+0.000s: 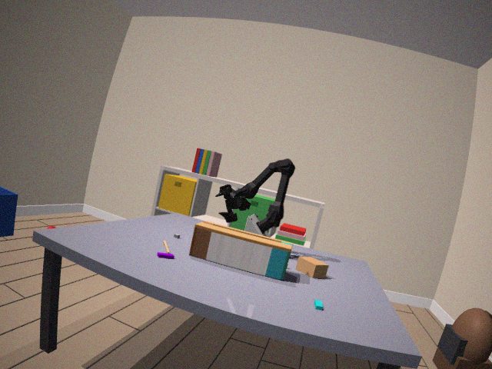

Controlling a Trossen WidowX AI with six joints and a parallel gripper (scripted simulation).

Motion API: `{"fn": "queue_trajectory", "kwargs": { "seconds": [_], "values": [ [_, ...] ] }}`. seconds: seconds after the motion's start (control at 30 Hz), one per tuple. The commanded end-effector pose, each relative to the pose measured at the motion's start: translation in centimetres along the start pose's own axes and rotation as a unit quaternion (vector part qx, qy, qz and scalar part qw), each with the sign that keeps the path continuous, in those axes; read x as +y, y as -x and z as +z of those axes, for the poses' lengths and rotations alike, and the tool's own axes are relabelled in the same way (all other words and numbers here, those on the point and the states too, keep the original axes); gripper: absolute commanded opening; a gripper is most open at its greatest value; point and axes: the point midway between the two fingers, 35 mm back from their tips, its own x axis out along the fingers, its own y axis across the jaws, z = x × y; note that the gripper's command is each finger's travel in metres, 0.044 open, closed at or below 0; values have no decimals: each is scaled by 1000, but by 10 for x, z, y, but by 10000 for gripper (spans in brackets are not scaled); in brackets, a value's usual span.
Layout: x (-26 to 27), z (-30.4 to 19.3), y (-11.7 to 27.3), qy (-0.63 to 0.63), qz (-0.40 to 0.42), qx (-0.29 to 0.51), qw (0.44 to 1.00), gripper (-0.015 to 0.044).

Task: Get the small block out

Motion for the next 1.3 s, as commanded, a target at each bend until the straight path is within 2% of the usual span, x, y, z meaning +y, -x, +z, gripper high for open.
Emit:
{"fn": "queue_trajectory", "kwargs": {
  "seconds": [0.0, 0.1, 0.23, 0.43, 0.6, 0.67, 0.93, 1.27],
  "values": [
    [0, 0, -1, -7, 5, -1, 1000, 400],
    [-2, 7, -16, -111, 69, -5, 991, 400],
    [-2, 23, -43, -280, 178, 26, 943, 400],
    [10, 59, -80, -462, 306, 147, 819, 400],
    [21, 94, -102, -574, 349, 270, 690, 400],
    [27, 110, -110, -612, 352, 327, 628, 400],
    [47, 158, -126, -674, 316, 484, 460, 400],
    [84, 226, -132, -676, 176, 670, 253, 400]
  ]
}}
